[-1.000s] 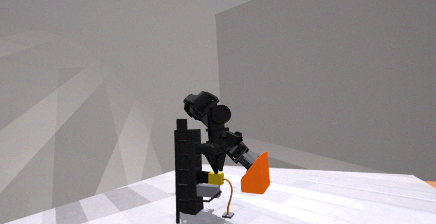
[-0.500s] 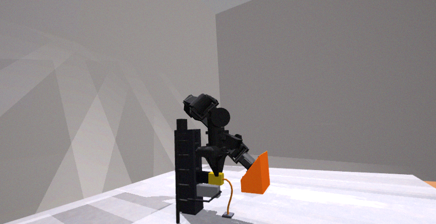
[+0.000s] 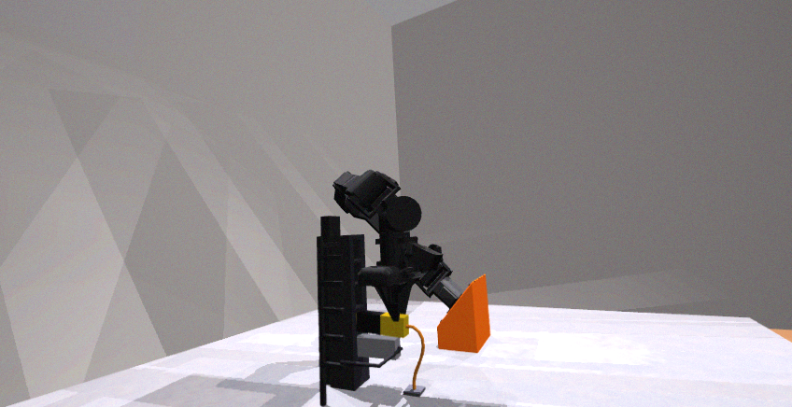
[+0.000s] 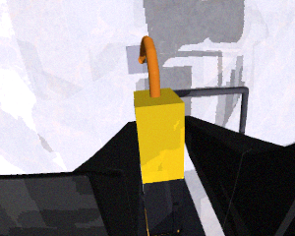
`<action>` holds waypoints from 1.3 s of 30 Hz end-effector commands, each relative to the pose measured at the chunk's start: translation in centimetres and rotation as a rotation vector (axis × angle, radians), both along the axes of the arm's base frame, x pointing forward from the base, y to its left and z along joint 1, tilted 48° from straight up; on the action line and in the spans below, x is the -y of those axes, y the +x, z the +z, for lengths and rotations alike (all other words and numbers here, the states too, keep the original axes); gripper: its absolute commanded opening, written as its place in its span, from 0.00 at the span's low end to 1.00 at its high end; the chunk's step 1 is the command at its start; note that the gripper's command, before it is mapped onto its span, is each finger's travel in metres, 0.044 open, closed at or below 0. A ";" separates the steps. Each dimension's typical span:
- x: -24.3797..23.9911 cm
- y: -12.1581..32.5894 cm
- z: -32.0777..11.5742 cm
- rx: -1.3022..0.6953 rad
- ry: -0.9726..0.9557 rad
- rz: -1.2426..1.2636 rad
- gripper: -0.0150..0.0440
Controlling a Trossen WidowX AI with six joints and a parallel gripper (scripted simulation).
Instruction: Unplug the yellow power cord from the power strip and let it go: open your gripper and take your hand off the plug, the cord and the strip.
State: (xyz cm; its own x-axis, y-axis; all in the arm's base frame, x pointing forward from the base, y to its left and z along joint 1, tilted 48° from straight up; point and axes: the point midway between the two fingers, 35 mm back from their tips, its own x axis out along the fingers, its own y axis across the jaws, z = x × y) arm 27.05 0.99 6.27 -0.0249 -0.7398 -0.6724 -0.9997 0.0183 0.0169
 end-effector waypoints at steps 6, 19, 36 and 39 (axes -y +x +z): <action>-1.3 0.2 -1.1 0.003 0.007 0.003 0.25; -1.2 0.0 -1.2 0.000 0.002 0.008 0.65; -6.2 0.0 -4.8 0.001 0.006 0.008 1.00; -6.2 0.0 -4.8 0.001 0.006 0.008 1.00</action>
State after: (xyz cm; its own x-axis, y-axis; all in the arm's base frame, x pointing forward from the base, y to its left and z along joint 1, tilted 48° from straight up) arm 26.93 6.85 1.49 -0.0185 -0.7395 -0.6729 -0.9997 0.0032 0.0240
